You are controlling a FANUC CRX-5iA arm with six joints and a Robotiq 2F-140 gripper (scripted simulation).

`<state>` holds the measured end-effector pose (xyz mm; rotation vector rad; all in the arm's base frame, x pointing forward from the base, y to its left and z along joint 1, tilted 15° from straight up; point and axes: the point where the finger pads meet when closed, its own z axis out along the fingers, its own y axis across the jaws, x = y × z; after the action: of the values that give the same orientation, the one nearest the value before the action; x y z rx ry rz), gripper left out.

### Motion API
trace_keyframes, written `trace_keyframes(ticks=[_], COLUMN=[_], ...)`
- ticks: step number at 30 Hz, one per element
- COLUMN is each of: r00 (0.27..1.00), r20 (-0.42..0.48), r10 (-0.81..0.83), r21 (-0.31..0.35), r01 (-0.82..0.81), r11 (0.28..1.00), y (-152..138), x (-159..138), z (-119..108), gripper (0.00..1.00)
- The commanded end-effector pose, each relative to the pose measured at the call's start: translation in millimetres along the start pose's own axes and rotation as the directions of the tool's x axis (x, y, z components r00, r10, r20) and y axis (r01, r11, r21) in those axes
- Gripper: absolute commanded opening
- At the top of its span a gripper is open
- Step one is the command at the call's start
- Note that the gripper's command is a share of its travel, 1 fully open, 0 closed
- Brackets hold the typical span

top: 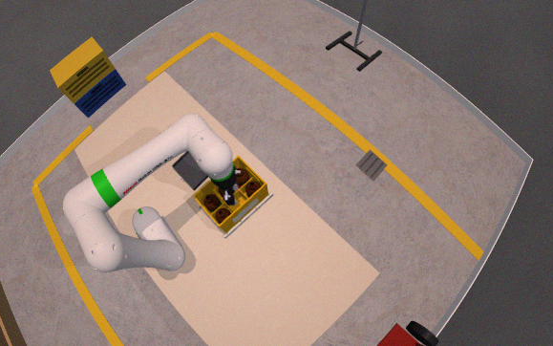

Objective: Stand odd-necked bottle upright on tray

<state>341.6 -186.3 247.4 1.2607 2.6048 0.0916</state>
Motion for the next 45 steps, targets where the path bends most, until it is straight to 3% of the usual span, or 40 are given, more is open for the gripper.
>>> trace_keyframes(ticks=[1, 25, 45], r00=[1.0, 1.0, 1.0], r20=[0.001, 0.001, 0.001], r10=[0.0, 0.0, 0.0], r21=[0.0, 0.0, 0.0], r01=[0.0, 0.0, 0.0], r11=[1.0, 1.0, 1.0], y=[0.1, 0.1, 0.1], x=[-0.5, -0.5, -0.5], z=[-0.7, 1.3, 18.7], gripper=[0.44, 0.44, 0.44])
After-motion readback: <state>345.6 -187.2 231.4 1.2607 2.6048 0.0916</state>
